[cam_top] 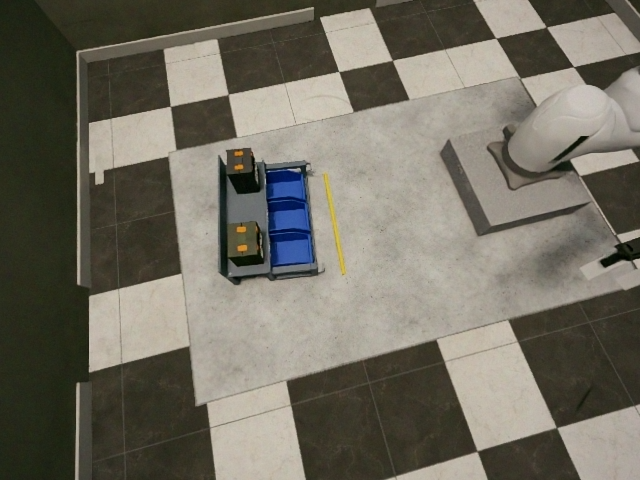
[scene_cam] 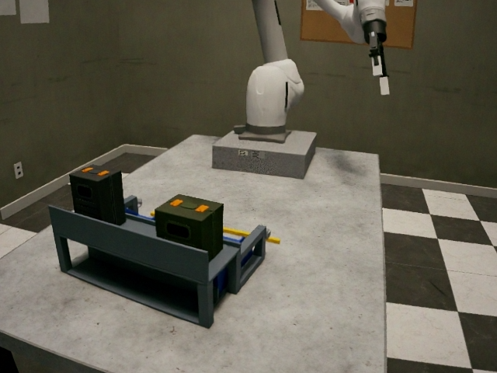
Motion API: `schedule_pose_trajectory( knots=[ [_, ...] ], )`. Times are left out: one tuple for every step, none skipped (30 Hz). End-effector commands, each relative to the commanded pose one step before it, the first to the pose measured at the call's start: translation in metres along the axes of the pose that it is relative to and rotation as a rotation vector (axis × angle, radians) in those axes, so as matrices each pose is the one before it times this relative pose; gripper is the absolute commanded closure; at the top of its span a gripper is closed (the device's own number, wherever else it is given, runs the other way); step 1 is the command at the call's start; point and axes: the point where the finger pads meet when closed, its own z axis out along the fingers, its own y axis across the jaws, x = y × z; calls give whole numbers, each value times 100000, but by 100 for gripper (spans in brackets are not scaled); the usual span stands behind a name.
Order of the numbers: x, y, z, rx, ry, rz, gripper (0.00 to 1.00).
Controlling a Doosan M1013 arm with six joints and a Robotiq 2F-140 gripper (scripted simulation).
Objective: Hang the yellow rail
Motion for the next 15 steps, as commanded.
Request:
schedule_pose_trajectory(
  knots=[
    [-21, 1228, 544, -15, -2708, 3007, 0],
    [-2, 1235, 541, 22, -2664, 3017, 0],
    [15, 1243, 539, 72, -2625, 3026, 0],
    [32, 1252, 536, 122, -2584, 3035, 0],
    [50, 1261, 533, 172, -2542, 3043, 0],
    [0, 0, 0, 0, 0, 0, 0],
    [0, 0, 0, 0, 0, 0, 0],
    [0, 0, 0, 0, 0, 0, 0],
    [0, 0, 0, 0, 0, 0, 0],
    [0, 0, 0, 0, 0, 0, 0],
    [0, 0, 0, 0, 0, 0, 0],
    [0, 0, 0, 0, 0, 0, 0],
    [0, 0, 0, 0, 0, 0, 0],
    [0, 0, 0, 0, 0, 0, 0],
    [0, 0, 0, 0, 0, 0, 0]
  ],
)
